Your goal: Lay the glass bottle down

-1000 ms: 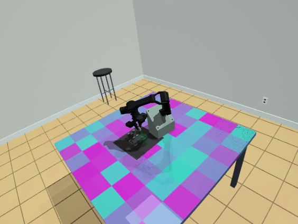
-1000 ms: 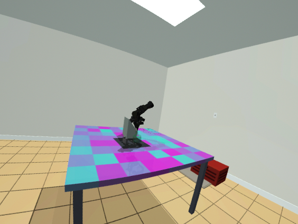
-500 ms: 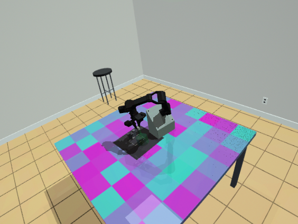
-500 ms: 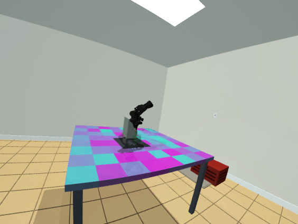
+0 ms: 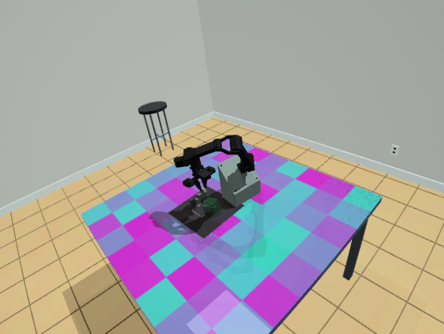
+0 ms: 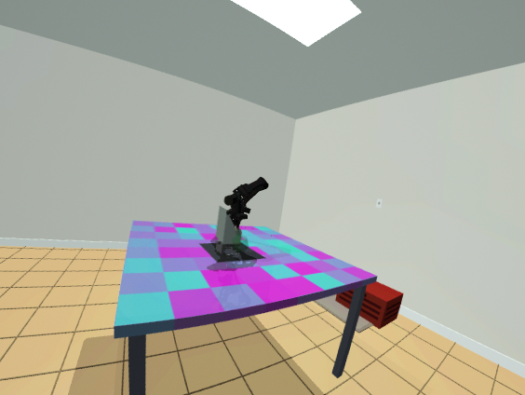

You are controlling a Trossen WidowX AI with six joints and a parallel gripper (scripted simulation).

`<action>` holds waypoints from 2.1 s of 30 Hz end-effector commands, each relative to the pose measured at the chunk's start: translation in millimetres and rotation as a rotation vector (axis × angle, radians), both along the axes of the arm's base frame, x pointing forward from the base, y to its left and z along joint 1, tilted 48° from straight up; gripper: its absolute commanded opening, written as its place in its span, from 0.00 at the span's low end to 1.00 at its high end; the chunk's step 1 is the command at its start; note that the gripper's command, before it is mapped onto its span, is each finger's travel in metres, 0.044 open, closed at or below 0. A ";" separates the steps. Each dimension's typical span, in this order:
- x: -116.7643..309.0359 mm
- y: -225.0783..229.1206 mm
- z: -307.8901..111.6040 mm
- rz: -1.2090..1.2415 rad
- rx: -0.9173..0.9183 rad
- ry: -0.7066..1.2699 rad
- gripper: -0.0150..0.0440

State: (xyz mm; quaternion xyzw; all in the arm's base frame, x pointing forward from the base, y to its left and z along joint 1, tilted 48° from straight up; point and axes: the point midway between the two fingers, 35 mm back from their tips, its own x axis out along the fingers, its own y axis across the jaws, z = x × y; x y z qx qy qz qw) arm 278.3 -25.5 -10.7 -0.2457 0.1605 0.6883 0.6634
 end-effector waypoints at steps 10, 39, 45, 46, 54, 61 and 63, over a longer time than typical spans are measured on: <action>3.1 -11.9 -18.1 -0.005 0.006 0.002 0.43; 8.3 -27.1 -54.1 -0.034 0.036 0.016 0.43; 9.4 -29.0 -61.7 -0.039 0.039 0.019 0.43; 9.5 -29.3 -63.0 -0.040 0.040 0.019 0.43; 10.9 -31.1 -73.3 -0.046 0.042 0.021 0.43; 12.1 -32.0 -82.4 -0.049 0.042 0.021 0.43; 12.4 -32.2 -84.9 -0.050 0.042 0.021 0.43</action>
